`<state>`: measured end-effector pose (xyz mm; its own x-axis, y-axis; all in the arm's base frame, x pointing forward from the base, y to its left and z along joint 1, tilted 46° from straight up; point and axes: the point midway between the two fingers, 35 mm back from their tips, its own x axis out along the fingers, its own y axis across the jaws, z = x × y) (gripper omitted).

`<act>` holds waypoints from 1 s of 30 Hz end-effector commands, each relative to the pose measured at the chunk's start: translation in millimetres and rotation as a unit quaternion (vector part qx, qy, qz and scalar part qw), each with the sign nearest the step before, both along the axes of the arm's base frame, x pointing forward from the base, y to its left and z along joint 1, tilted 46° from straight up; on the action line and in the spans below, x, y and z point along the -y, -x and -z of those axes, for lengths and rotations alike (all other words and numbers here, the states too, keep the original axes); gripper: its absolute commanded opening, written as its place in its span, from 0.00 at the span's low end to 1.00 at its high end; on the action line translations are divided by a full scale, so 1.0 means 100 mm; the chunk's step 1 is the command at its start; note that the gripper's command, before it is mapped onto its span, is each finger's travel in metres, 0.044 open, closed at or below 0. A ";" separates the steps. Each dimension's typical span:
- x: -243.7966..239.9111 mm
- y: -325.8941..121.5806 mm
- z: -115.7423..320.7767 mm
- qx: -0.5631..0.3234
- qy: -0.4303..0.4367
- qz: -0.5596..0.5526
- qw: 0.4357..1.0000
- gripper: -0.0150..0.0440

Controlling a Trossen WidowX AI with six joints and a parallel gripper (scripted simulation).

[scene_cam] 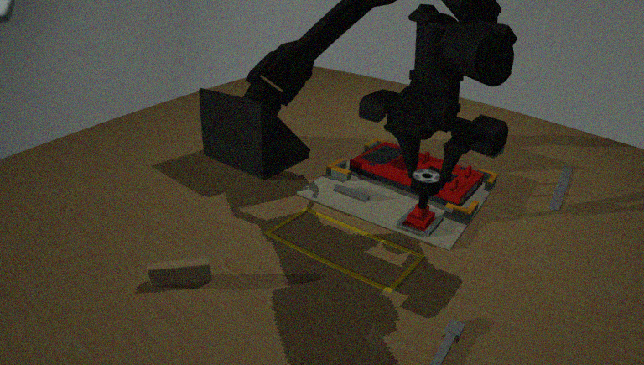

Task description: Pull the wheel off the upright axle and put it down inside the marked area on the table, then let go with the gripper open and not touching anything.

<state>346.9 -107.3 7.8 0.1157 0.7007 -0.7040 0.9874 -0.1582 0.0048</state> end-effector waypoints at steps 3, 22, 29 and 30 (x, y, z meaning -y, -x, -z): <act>0.03 0.00 -0.03 0.003 0.003 0.000 1.000 0.25; 0.13 0.02 -0.13 0.003 0.003 0.001 1.000 0.25; 0.27 0.05 -0.29 0.003 0.003 0.001 1.000 0.25; 0.28 0.05 -0.31 0.003 0.003 0.001 1.000 0.25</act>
